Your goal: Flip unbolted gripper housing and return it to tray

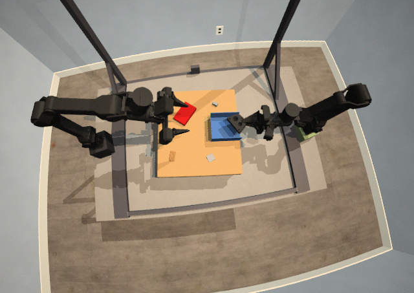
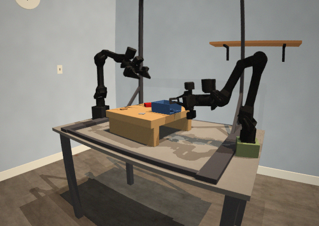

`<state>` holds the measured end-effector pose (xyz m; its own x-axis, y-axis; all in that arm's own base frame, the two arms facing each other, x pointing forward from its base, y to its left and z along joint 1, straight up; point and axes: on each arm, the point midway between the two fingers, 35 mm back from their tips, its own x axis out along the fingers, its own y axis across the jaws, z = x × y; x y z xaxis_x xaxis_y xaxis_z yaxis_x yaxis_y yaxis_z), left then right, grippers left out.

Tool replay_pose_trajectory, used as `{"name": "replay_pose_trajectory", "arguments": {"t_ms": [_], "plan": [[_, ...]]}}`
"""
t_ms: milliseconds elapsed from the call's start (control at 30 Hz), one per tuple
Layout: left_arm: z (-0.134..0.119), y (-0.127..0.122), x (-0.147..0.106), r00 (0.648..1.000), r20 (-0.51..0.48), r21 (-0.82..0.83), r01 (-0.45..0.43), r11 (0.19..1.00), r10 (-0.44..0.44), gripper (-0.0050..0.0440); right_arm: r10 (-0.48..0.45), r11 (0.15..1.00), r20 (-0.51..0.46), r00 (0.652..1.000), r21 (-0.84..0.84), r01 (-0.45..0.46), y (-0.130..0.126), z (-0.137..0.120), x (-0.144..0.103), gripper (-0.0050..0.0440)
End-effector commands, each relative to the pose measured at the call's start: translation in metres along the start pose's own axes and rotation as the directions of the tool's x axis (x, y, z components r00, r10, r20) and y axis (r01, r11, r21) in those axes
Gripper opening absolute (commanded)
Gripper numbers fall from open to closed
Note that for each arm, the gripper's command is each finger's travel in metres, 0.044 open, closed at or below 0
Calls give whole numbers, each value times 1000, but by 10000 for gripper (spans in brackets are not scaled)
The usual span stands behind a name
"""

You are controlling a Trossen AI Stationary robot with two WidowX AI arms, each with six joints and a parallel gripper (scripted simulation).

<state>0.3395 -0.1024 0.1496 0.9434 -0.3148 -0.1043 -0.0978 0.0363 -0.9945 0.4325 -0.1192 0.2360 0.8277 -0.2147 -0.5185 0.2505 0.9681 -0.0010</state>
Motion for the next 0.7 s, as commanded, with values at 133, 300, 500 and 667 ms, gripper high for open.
{"name": "replay_pose_trajectory", "arguments": {"t_ms": [133, 300, 500, 667], "plan": [[0, 0, 2, 1000, -5, -2, 19, 1000, -19, 118, 5, 1000, 24, 1000, -3, -5, 1, 9, -5, 440], [0, 2, 2, 1000, -5, -2, 19, 1000, -19, 118, 5, 1000, 24, 1000, -3, -5, 1, 9, -5, 440], [0, 6, 3, 1000, -5, -2, 18, 1000, -18, 118, 5, 1000, 24, 1000, -3, -5, 1, 9, -5, 440], [0, 10, 3, 1000, -5, -2, 18, 1000, -18, 118, 5, 1000, 24, 1000, -3, -5, 1, 9, -5, 440]]}}
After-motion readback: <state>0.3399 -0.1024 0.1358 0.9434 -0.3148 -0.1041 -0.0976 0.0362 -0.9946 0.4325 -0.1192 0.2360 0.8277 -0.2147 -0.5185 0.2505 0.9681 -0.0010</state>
